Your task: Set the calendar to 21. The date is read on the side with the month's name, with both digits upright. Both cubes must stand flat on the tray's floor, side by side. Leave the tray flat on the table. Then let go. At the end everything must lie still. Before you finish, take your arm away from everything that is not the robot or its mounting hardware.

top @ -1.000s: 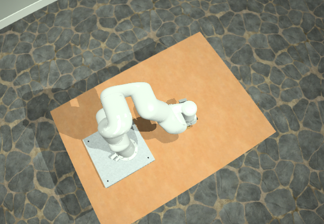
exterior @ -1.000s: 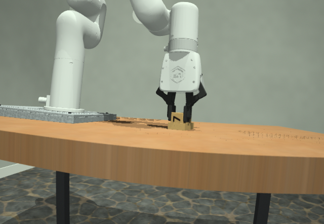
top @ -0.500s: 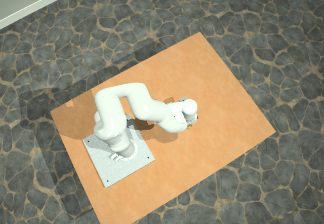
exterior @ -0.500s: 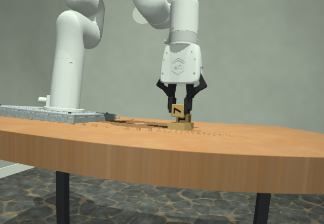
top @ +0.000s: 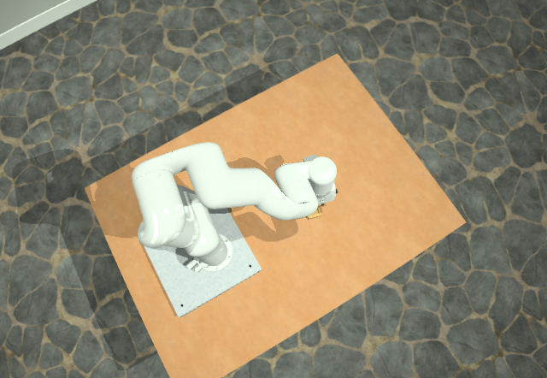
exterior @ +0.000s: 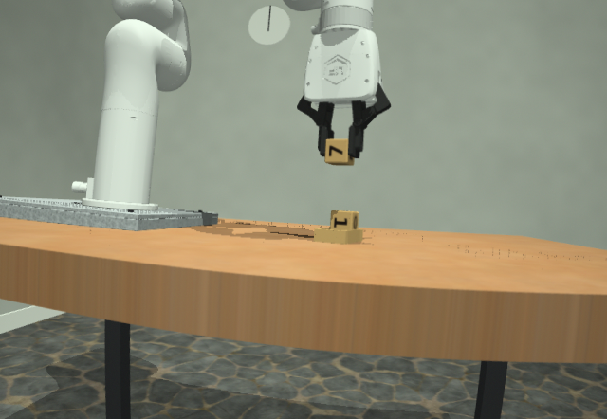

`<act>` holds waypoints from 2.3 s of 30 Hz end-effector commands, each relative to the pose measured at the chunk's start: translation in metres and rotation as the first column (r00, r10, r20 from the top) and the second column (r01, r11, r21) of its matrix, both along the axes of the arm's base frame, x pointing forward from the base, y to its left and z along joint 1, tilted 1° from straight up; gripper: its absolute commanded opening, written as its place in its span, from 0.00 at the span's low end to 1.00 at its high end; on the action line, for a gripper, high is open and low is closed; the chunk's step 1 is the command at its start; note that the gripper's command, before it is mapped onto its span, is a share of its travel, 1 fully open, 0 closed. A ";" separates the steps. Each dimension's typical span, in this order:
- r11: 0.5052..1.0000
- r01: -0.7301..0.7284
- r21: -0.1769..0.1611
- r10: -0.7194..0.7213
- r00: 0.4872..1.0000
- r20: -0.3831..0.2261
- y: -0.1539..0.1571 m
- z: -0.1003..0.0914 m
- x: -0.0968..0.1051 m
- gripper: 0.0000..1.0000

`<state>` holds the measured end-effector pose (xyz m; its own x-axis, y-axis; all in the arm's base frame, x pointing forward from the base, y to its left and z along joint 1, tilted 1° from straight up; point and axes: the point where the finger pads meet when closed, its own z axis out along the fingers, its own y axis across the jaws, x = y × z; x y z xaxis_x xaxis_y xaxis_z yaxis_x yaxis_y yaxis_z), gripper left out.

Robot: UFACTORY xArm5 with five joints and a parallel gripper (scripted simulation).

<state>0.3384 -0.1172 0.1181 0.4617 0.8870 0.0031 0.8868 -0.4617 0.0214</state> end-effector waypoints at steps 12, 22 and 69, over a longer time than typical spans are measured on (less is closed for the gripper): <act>0.999 0.038 0.001 -0.038 0.999 0.001 -0.001 0.007 0.006 0.29; 0.938 0.347 0.008 -0.347 0.938 0.002 -0.002 0.014 0.054 0.29; 0.278 0.960 0.027 -0.960 0.279 -0.010 0.011 0.000 0.190 0.29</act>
